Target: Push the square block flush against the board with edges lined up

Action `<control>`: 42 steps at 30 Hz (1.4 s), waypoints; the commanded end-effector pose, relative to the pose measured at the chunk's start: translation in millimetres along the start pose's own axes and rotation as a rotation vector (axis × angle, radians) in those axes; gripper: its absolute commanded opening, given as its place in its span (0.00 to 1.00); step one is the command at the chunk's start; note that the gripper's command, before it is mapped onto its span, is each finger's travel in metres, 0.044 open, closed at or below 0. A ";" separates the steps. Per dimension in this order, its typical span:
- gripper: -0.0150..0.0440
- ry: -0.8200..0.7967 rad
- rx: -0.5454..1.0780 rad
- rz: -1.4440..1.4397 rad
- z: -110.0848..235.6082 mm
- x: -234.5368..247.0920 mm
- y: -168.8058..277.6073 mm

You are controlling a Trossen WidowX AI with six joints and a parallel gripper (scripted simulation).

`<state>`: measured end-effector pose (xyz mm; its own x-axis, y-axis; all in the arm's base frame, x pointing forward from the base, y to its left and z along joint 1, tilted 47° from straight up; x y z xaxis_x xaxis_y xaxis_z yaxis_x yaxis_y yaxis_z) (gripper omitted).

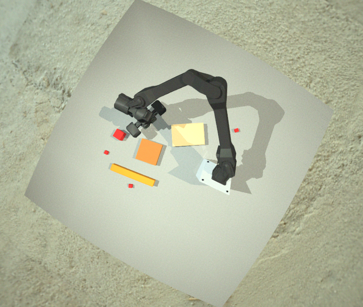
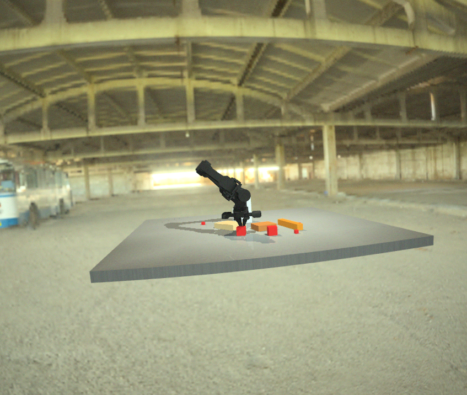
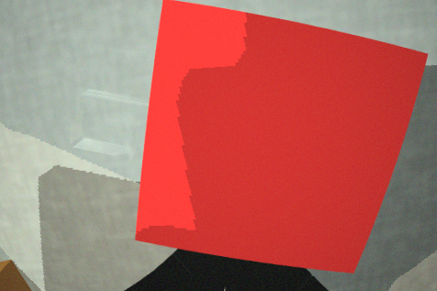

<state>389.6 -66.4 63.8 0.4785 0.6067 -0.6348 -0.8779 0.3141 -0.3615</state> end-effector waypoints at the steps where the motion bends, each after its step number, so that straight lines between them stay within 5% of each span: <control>1: 0.25 0.005 -0.001 0.007 -0.2 -0.3 4.9; 26: 0.25 0.005 0.000 0.008 -0.7 -3.0 44.2; 31: 0.25 0.003 0.001 0.008 51.4 -1.1 39.8; 42: 0.25 -0.010 -0.009 0.172 52.9 13.8 48.0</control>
<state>354.2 -12.7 81.0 0.4046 0.6322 -0.6608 -0.9140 0.2558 -0.3149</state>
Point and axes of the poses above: the point midway between the two fingers, 35 mm back from their tips, its own z axis back along the fingers, its own x axis across the jaws, y = z × x, the point moved 7 cm from there along z, back along the fingers, and after that the axes turned 5 degrees about -z, right-handed, at the moved point
